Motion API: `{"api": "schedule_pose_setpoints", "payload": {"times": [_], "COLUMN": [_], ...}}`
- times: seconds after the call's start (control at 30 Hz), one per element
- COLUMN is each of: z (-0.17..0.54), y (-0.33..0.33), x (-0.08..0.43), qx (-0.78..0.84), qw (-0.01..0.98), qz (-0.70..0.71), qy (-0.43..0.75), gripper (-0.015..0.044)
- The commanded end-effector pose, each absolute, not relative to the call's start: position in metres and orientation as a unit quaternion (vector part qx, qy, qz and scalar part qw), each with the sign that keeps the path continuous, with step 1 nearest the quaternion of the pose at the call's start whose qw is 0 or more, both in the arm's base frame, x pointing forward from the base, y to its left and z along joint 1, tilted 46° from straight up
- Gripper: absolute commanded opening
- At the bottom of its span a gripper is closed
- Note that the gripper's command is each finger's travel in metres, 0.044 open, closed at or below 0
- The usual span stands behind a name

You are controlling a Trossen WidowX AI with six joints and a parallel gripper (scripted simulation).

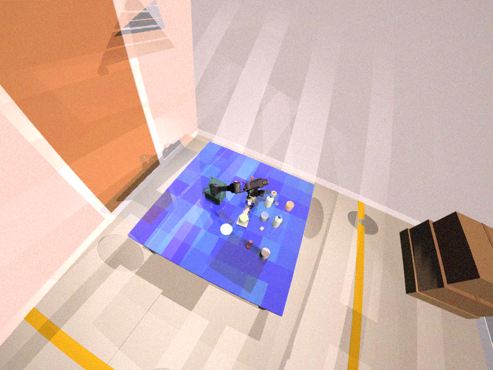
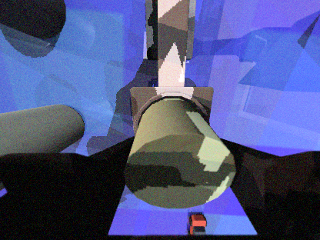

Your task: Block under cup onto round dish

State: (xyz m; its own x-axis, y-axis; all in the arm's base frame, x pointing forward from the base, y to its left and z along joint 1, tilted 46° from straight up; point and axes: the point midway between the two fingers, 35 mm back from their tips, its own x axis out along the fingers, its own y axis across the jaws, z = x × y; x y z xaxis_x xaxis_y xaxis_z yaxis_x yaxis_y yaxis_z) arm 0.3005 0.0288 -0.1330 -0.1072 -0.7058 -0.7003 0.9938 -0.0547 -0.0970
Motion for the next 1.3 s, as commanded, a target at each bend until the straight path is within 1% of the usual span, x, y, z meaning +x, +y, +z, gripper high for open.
{"api": "schedule_pose_setpoints", "payload": {"times": [0.0, 1.27], "z": [-0.129, -0.096], "y": [0.035, 0.069], "x": [0.304, 0.311], "qx": [0.253, 0.254], "qw": [0.622, 0.621], "qz": [-0.681, -0.681], "qy": [0.293, 0.294], "gripper": [0.0, 0.0]}}
